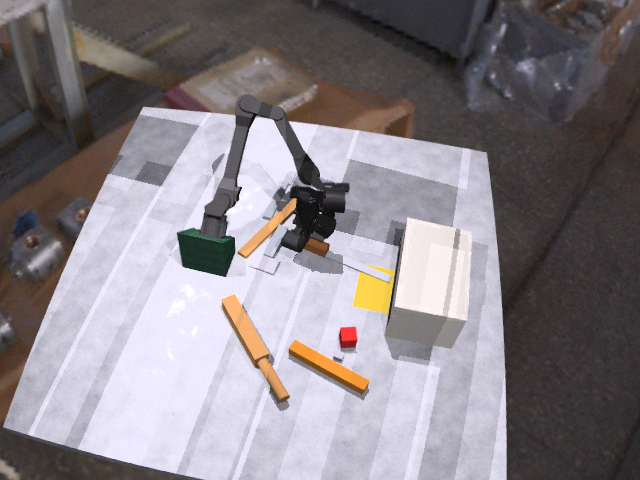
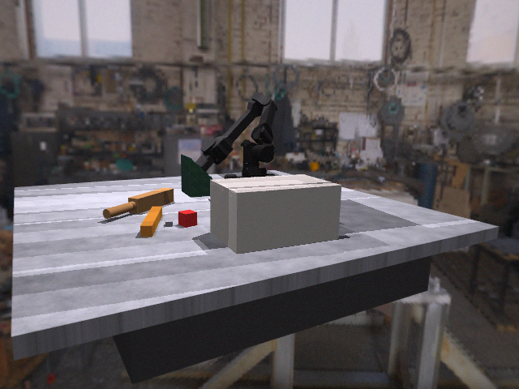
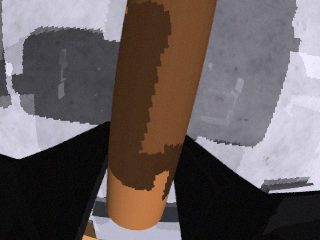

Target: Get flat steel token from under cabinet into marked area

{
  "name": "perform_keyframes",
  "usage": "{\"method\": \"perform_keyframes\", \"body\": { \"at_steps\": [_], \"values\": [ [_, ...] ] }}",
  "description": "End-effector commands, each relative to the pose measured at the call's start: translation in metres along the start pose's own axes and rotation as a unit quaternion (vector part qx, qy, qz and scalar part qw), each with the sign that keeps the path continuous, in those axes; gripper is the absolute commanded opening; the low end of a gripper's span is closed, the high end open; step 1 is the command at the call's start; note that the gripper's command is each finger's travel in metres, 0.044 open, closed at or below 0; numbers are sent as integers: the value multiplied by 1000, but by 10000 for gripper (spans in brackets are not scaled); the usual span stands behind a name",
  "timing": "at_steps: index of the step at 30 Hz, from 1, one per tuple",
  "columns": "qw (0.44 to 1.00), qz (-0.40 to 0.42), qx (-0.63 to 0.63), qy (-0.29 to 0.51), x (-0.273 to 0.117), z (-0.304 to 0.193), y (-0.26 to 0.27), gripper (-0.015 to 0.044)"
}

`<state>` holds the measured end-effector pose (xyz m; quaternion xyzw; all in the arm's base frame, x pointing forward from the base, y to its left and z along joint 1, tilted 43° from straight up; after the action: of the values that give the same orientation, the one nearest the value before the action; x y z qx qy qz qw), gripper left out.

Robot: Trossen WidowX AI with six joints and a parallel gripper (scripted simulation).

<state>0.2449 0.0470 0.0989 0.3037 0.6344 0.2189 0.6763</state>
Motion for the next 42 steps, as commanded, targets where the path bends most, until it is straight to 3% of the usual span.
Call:
{"method": "perform_keyframes", "body": {
  "at_steps": [1, 42],
  "values": [
    [1000, 0, 3, 3, 1, -7, 1, 0],
    [999, 1, 53, 2, -3, -4, 41, 0]
  ]
}}
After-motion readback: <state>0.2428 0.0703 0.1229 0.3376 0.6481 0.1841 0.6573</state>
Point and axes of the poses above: the point midway between the two fingers, 35 mm back from their tips, its own x axis out along the fingers, its own y axis across the jaws, z = x × y, the point moved 8 cm from there along -x, back along the fingers, and after that the axes turned 12 degrees about -x, right-handed, at the moved point
